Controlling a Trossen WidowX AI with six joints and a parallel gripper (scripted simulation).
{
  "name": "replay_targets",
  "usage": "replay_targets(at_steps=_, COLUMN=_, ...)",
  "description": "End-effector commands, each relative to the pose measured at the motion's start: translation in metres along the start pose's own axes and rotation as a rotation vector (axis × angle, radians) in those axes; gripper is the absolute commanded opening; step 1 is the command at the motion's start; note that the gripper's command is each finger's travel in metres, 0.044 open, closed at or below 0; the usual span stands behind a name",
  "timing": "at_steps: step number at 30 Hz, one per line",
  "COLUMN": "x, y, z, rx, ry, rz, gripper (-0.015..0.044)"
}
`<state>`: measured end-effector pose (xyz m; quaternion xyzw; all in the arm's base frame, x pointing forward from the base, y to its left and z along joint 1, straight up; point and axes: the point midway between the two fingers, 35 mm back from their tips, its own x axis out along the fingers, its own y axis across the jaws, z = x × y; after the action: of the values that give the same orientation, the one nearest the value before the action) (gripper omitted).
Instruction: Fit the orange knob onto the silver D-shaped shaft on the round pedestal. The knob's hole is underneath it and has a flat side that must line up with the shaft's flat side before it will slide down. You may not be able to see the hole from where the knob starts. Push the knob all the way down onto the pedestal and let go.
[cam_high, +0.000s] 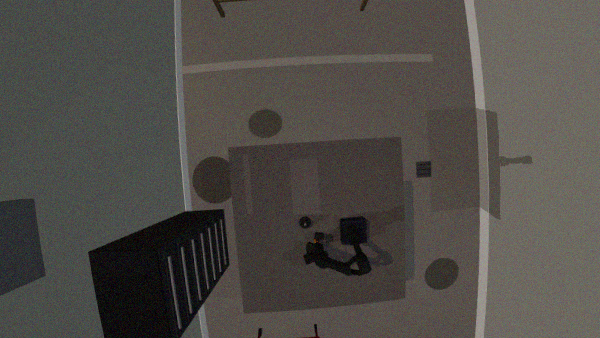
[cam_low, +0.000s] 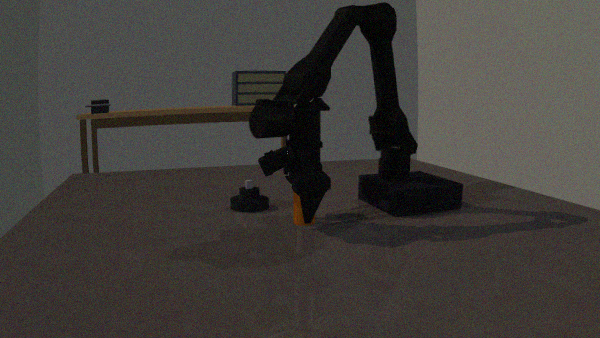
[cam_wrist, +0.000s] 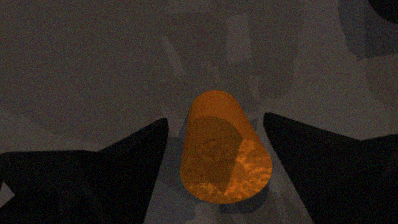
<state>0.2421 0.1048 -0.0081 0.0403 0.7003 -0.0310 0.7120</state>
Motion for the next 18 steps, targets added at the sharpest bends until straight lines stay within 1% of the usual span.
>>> replay_targets(at_steps=1, x=0.001, y=0.000, z=0.000, rx=0.003, ry=-0.002, rz=-0.003, gripper=0.0256)
replay_targets(at_steps=4, x=0.001, y=0.000, z=0.000, rx=0.003, ry=-0.002, rz=-0.003, gripper=0.0177)
replay_targets(at_steps=10, x=0.001, y=0.000, z=0.000, rx=0.003, ry=-0.002, rz=-0.003, gripper=0.0138)
replay_targets(at_steps=13, x=-0.002, y=0.001, z=0.001, rx=0.002, ry=-0.002, rz=-0.001, gripper=0.0059)
replay_targets(at_steps=15, x=-0.011, y=0.003, z=0.004, rx=0.001, ry=-0.002, rz=0.002, gripper=0.0006)
replay_targets(at_steps=18, x=-0.027, y=0.005, z=0.008, rx=0.002, ry=-0.002, rz=0.001, gripper=0.0000)
